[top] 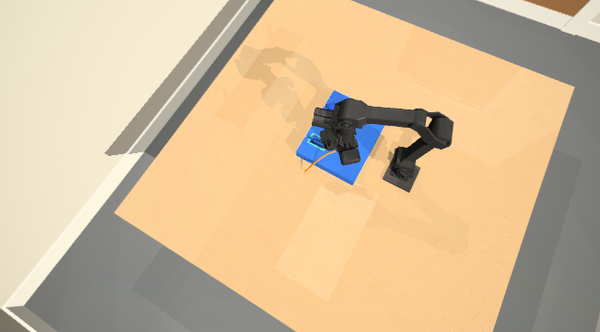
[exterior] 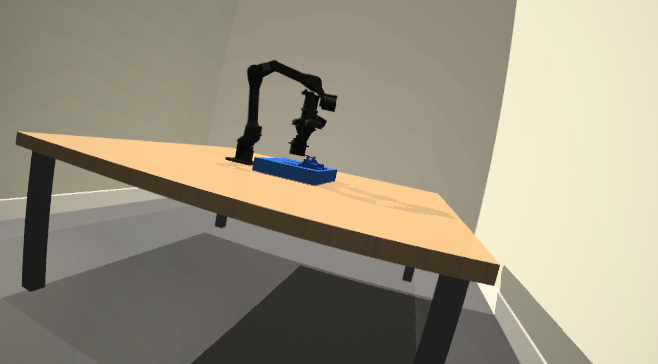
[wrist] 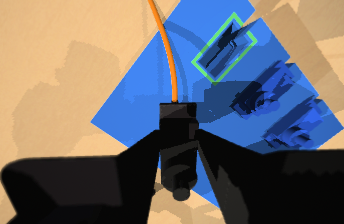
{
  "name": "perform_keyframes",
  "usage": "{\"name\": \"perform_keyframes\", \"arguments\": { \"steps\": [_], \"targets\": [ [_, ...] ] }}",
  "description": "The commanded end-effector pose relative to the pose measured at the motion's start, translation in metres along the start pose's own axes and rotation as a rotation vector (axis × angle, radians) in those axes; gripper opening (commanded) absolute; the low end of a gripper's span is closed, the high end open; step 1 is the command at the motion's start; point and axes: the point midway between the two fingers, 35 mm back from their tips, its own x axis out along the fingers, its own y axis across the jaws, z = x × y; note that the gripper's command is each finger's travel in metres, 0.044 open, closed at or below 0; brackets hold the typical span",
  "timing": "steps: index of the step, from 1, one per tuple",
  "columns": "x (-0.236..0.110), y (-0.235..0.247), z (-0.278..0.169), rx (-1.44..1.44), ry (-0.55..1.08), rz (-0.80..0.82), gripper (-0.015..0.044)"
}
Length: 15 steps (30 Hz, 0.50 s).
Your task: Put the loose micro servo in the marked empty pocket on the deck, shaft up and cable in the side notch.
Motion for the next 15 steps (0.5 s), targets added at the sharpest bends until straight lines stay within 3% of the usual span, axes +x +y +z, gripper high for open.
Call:
{"name": "perform_keyframes", "arguments": {
  "steps": [1, 15],
  "targets": [
    [-0.0006, -0.0004, 0.0011, 0.157, -0.005, -0.001, 0.0],
    [-0.0006, -0.0004, 0.0011, 0.635, -0.005, 0.0, 0.0]
  ]
}}
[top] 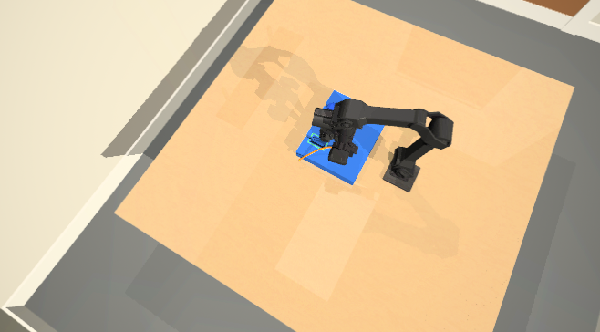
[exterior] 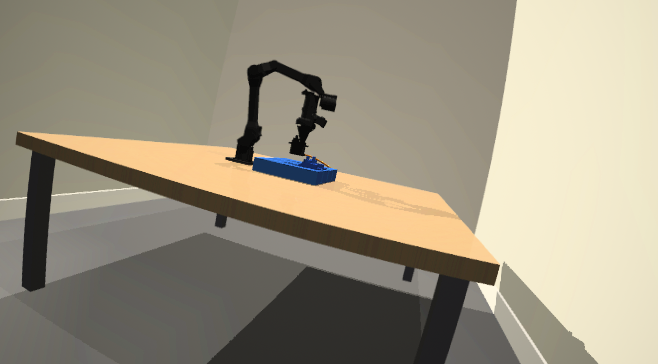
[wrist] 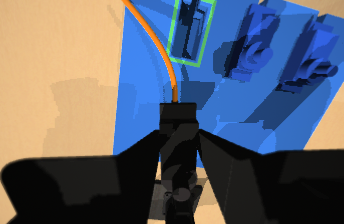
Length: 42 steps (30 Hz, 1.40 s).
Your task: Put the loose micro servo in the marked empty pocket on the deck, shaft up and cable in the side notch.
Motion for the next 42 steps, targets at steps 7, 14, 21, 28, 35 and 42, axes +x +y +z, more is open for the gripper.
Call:
{"name": "perform_keyframes", "arguments": {
  "steps": [7, 14, 21, 28, 35, 42],
  "targets": [
    [-0.001, 0.0, 0.001, 0.208, -0.005, 0.002, 0.0],
    [-0.001, -0.002, 0.011, 0.208, -0.006, 0.002, 0.0],
    [-0.002, -0.008, 0.04, 0.208, -0.008, 0.001, 0.0],
    [-0.002, -0.014, 0.069, 0.208, -0.011, 0.001, 0.0],
    [-0.003, -0.02, 0.095, 0.208, -0.014, 0.0, 0.0],
    [-0.003, -0.022, 0.108, 0.208, -0.015, 0.0, 0.0]
  ]
}}
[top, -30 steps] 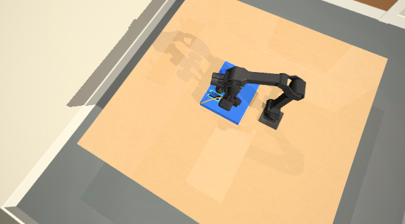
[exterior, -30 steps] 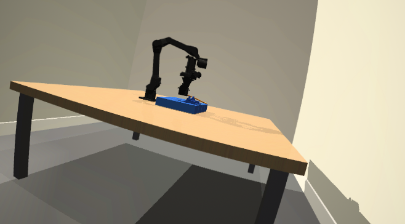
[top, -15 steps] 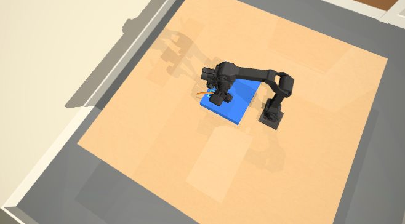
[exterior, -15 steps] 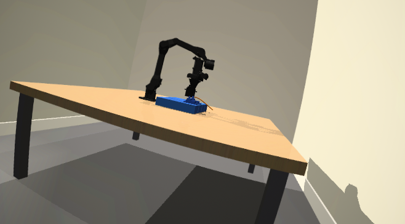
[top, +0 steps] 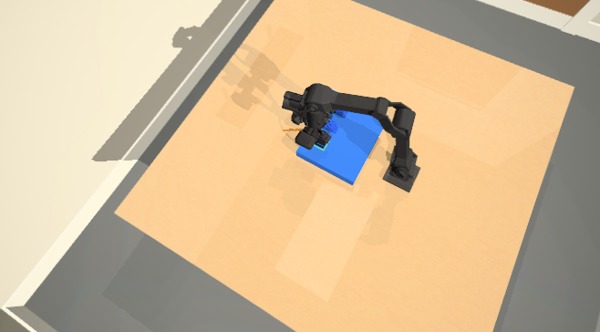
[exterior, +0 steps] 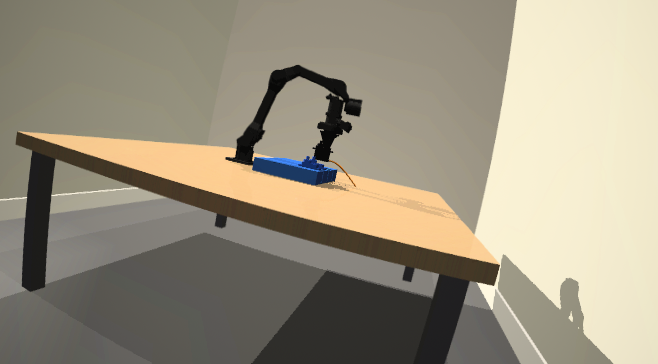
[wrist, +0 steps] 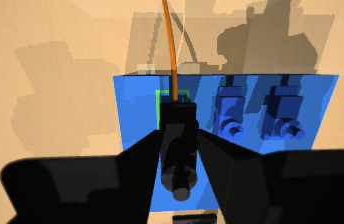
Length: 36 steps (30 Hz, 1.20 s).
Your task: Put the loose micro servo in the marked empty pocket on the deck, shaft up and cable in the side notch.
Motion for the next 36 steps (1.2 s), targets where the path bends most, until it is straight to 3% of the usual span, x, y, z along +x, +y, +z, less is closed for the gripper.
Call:
{"name": "perform_keyframes", "arguments": {
  "steps": [1, 36],
  "targets": [
    [-0.001, 0.0, 0.005, -0.004, -0.003, 0.001, 0.0],
    [0.025, 0.0, 0.005, -0.004, -0.003, 0.001, 0.0]
  ]
}}
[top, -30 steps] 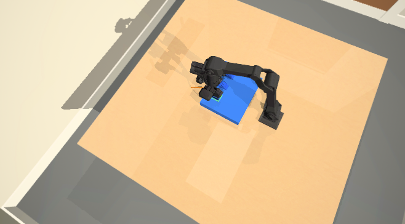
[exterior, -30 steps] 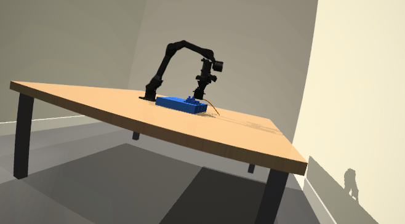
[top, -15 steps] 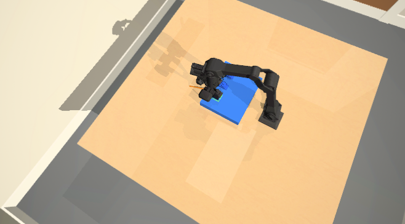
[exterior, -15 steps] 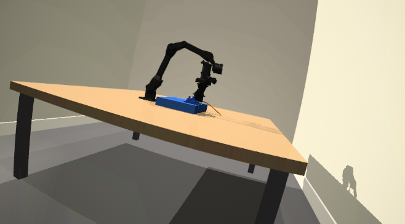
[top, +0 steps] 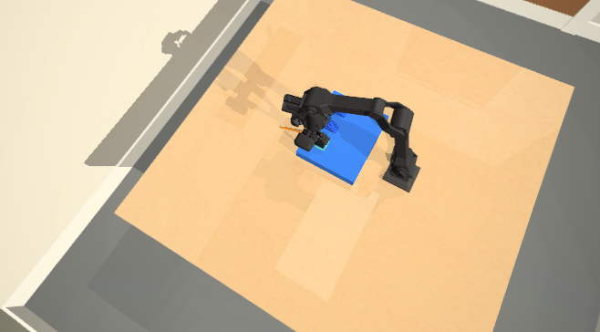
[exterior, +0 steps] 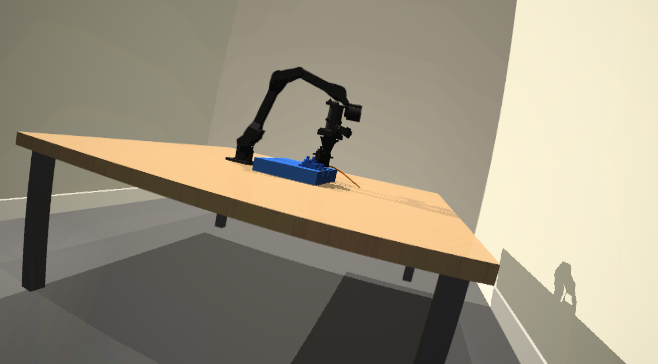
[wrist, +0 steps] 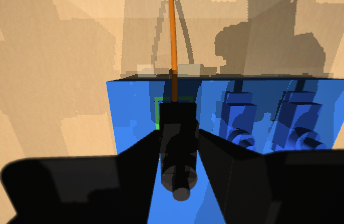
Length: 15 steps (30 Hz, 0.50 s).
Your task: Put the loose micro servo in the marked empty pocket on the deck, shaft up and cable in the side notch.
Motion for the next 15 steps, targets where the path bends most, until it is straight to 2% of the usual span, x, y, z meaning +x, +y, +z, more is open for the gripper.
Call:
{"name": "perform_keyframes", "arguments": {
  "steps": [1, 15],
  "targets": [
    [0.004, 0.0, 0.0, -0.004, -0.001, 0.001, 0.0],
    [0.015, 0.0, 0.0, -0.004, -0.001, 0.001, 0.0]
  ]
}}
